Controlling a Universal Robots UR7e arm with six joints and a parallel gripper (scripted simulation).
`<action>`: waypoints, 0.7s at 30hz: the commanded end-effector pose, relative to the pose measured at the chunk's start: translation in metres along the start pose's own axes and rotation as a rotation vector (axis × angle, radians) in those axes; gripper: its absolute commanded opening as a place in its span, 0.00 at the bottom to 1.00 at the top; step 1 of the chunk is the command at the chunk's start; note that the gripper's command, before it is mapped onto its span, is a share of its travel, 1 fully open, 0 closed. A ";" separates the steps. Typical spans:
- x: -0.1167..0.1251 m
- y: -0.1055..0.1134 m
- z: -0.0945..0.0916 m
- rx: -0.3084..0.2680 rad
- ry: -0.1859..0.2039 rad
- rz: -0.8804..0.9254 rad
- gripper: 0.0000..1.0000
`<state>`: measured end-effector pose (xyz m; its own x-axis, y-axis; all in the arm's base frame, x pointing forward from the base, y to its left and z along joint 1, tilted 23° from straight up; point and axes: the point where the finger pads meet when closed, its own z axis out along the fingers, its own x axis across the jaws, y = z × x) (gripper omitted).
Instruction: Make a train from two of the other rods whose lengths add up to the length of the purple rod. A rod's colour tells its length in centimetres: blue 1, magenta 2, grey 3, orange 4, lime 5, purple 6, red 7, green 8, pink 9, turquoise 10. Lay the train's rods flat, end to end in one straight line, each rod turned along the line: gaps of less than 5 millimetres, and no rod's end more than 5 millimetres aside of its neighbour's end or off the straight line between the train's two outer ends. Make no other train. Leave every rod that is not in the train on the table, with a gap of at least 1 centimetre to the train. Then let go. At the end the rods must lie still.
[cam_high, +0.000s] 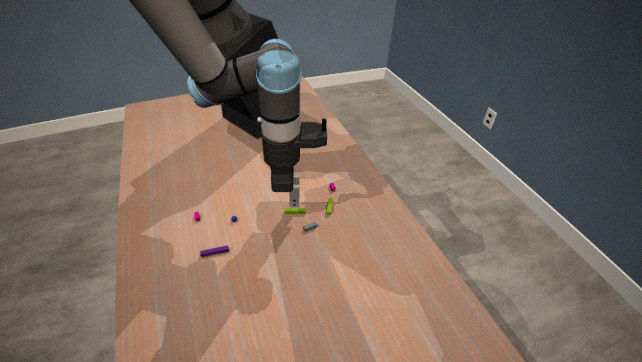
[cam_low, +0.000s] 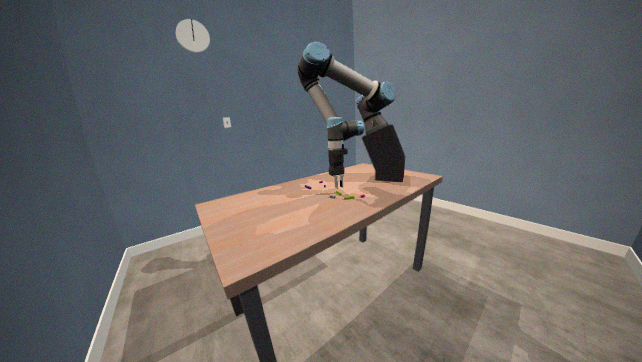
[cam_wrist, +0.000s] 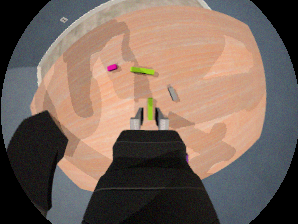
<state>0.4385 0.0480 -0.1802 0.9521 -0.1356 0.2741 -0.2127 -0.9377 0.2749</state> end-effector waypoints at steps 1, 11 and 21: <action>0.004 0.000 0.009 0.001 0.007 0.002 0.54; 0.004 0.000 0.016 0.001 0.007 0.002 0.54; 0.004 -0.001 0.017 0.001 0.007 0.002 0.54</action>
<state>0.4427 0.0431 -0.1953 0.9517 -0.1347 0.2758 -0.2123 -0.9378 0.2748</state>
